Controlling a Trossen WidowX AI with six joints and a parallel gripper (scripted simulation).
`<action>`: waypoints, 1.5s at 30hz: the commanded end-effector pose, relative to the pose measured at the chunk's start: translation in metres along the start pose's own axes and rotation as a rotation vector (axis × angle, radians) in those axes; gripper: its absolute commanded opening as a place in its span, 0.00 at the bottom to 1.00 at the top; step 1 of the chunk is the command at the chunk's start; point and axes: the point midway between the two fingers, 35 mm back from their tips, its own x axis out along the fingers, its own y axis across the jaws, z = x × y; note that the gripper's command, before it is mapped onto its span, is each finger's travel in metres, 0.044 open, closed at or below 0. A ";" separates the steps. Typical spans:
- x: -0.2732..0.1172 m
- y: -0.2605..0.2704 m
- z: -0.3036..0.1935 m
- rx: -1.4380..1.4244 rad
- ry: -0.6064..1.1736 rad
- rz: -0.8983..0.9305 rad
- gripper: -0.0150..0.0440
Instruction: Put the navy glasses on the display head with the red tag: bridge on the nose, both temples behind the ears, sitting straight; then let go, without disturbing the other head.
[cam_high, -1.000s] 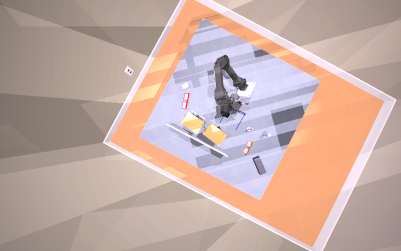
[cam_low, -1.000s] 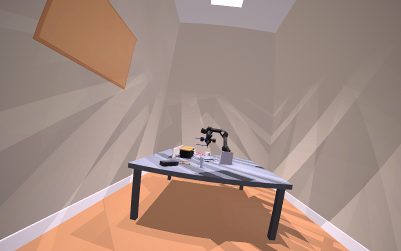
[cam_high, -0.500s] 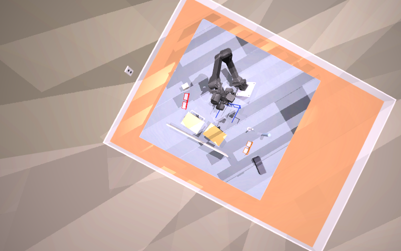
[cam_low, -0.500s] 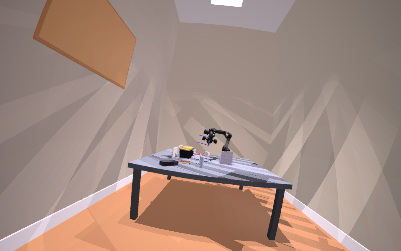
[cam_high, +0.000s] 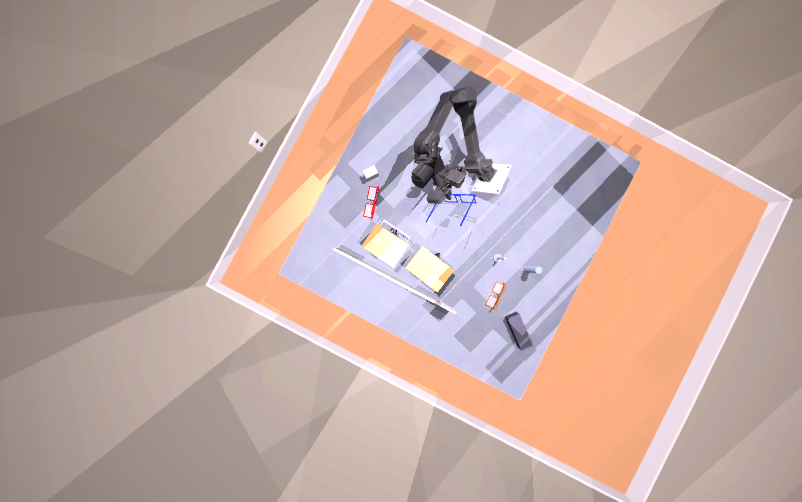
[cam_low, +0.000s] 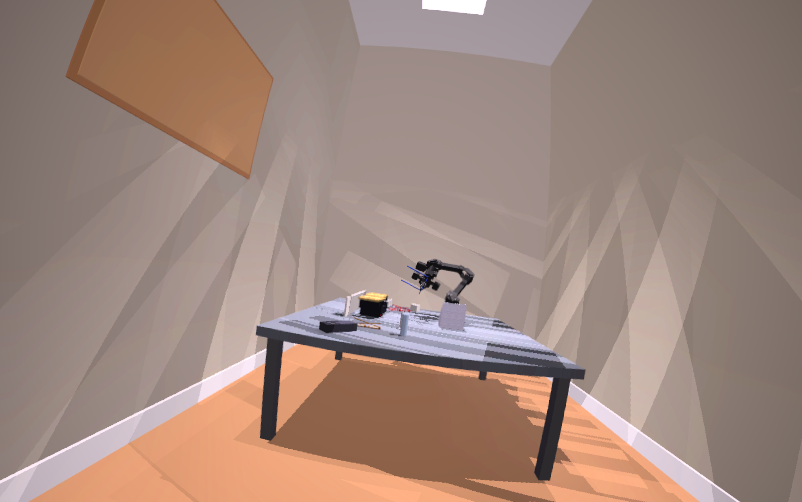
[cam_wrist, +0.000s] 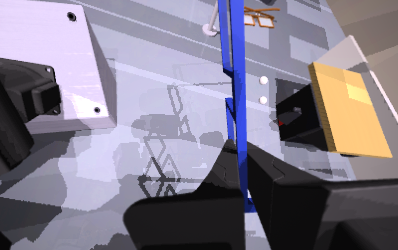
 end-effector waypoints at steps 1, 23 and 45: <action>-0.008 0.007 -0.003 -0.034 -0.001 -0.039 0.25; -0.048 0.055 -0.011 -0.269 0.131 -0.281 0.25; -0.067 0.096 0.005 -0.542 0.421 -0.425 0.25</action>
